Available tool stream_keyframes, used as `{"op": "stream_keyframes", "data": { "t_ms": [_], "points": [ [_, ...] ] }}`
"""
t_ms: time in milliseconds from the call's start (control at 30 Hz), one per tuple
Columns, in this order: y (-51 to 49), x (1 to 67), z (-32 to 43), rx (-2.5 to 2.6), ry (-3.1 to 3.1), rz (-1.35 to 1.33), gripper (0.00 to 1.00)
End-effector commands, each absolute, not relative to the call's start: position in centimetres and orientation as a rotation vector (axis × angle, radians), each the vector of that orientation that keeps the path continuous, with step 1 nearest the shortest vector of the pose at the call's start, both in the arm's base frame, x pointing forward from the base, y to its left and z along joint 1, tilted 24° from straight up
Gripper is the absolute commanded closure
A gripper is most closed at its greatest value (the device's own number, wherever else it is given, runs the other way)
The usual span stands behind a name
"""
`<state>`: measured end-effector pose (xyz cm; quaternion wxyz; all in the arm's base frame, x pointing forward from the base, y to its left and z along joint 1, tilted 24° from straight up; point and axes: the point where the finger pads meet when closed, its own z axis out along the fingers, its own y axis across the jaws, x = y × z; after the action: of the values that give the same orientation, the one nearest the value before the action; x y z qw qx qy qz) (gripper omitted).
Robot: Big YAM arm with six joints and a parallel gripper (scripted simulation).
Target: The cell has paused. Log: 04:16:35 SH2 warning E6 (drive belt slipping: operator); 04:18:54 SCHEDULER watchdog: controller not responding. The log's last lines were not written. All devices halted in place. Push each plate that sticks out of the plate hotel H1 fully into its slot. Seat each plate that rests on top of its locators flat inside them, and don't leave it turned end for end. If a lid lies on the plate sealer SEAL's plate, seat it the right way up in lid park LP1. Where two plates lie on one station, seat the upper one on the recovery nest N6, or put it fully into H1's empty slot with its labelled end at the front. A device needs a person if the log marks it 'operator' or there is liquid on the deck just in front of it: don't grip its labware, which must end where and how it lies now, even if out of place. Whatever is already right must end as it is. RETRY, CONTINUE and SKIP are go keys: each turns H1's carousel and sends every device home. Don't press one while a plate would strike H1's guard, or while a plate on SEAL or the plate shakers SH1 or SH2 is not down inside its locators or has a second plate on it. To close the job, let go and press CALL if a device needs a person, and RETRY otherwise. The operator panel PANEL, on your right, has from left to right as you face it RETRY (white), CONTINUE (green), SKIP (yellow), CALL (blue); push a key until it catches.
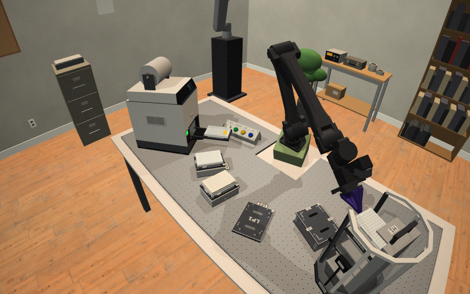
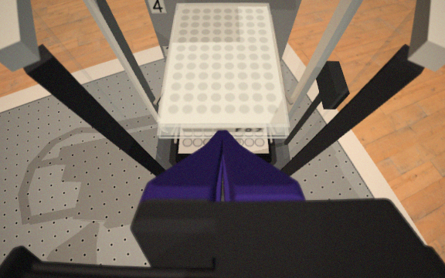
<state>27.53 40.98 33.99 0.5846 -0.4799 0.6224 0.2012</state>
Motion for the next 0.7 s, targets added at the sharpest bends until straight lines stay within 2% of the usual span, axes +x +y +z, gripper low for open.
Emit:
{"op": "stream_keyframes", "data": {
  "t_ms": [0,667],
  "points": [
    [43.0,27.9,38.0,-1.077,1.389,0.504,1.0],
    [38.7,27.0,34.0,-1.108,1.445,0.466,1.0]
  ]
}}
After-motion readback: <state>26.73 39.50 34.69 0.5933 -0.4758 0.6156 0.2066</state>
